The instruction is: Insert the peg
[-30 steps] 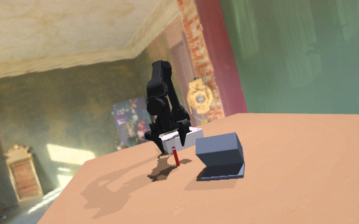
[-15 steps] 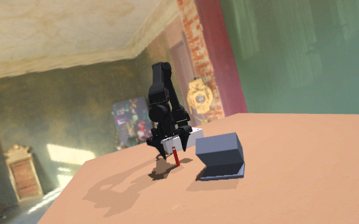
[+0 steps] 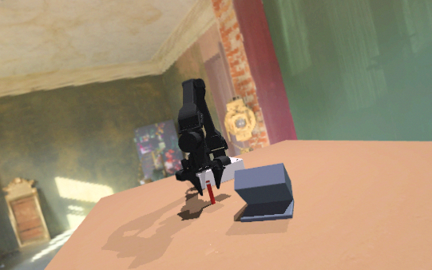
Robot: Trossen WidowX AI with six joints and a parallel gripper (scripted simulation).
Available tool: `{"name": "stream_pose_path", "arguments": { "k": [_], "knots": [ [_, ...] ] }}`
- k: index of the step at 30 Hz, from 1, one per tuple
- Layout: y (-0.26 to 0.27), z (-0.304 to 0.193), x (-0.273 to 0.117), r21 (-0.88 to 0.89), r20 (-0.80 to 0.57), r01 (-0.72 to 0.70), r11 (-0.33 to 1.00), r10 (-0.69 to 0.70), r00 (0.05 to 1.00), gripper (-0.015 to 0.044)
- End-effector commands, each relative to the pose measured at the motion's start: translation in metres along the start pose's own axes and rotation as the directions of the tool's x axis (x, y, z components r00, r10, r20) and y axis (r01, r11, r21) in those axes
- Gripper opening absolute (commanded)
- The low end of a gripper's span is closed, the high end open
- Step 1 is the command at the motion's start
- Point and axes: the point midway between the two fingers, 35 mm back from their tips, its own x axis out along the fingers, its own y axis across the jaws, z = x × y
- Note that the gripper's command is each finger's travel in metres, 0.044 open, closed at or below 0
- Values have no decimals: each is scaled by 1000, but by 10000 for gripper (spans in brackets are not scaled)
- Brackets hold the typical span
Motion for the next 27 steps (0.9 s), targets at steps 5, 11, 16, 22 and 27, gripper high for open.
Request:
{"name": "stream_pose_path", "arguments": {
  "k": [5,11,16,22,27],
  "knots": [
    [0,0,0,0,0,-1,1000,1,1000,99],
    [0,0,0,0,0,-1,1000,1,1000,20],
    [0,0,-1,0,0,-1,1000,1,1000,0],
    [2,-2,-20,0,0,1,1000,-1,1000,0],
    [2,-2,-44,0,1,4,1000,-4,1000,0]
  ]
}}
